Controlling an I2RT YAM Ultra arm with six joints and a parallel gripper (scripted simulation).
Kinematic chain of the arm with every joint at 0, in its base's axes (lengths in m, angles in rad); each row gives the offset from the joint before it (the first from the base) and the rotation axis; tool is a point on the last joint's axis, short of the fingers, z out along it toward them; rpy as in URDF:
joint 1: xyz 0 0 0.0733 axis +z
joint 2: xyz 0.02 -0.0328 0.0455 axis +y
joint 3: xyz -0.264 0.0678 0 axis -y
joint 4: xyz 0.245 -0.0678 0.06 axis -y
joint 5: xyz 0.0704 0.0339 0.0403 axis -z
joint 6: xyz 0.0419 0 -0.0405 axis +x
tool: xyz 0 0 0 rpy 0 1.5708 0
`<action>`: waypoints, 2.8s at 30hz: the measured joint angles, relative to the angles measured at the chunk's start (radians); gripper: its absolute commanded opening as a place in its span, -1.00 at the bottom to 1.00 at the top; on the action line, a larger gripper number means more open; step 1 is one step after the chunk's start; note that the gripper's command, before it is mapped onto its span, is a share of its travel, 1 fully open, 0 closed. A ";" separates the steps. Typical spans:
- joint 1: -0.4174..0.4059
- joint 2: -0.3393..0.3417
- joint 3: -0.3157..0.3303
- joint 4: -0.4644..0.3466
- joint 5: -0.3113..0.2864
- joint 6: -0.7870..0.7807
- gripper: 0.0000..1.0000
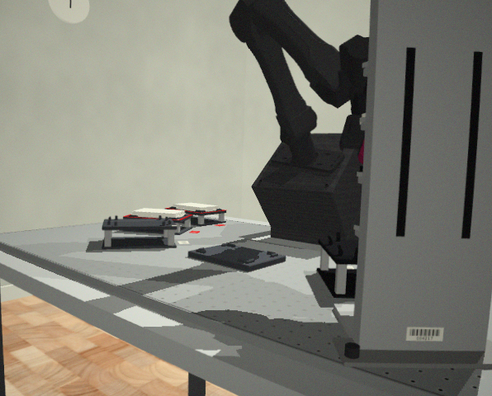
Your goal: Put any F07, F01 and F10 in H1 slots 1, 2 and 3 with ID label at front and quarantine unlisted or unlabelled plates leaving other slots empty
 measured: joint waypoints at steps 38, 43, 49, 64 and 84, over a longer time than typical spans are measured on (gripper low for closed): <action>0.017 -0.063 -0.115 0.077 0.013 0.005 -1.00; 0.026 -0.082 -0.150 0.091 0.022 0.007 -1.00; 0.034 -0.098 -0.176 0.104 0.029 0.009 -1.00; 0.062 -0.149 -0.265 0.137 0.056 0.016 -1.00; 0.104 -0.215 -0.378 0.179 0.096 0.027 -1.00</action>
